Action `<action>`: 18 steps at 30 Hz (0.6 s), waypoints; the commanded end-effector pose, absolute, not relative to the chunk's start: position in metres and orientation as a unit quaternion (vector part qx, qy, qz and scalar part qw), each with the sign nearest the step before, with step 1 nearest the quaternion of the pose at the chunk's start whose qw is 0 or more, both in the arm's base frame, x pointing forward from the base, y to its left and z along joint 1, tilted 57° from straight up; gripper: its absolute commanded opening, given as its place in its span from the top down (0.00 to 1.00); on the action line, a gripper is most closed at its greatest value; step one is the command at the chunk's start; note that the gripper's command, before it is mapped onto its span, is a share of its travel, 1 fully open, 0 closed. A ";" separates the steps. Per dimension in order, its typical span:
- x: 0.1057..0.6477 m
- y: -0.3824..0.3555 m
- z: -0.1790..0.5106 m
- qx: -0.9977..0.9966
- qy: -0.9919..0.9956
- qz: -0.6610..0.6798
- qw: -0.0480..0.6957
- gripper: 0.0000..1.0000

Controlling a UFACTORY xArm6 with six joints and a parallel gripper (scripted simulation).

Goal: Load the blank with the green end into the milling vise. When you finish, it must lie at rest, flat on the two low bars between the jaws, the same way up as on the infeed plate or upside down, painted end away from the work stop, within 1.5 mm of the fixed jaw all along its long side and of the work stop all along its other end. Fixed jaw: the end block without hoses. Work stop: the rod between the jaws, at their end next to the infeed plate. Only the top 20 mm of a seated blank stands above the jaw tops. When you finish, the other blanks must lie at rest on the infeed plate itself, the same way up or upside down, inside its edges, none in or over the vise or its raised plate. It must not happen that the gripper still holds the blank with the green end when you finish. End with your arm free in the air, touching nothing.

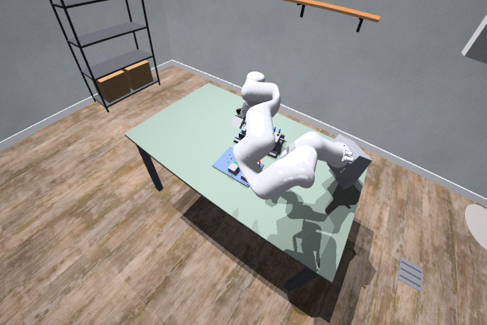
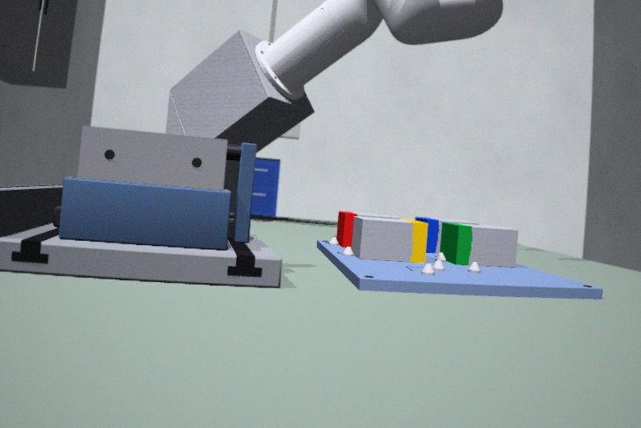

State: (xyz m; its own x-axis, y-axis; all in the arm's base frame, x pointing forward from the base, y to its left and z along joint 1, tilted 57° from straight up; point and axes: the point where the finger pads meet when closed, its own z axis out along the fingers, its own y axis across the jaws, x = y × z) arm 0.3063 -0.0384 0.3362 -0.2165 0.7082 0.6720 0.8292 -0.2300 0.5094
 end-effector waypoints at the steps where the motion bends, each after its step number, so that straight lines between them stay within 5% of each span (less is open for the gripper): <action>1: 0.307 -0.036 0.338 -0.623 -0.617 -0.477 0.063 0.00; 18: 0.307 -0.030 0.341 -0.623 -0.617 -0.477 0.063 0.00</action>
State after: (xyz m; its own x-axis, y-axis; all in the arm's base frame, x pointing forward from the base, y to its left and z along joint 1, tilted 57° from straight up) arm 0.3070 -0.0305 0.3399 -0.2165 0.7082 0.6720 0.8293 -0.2298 0.5093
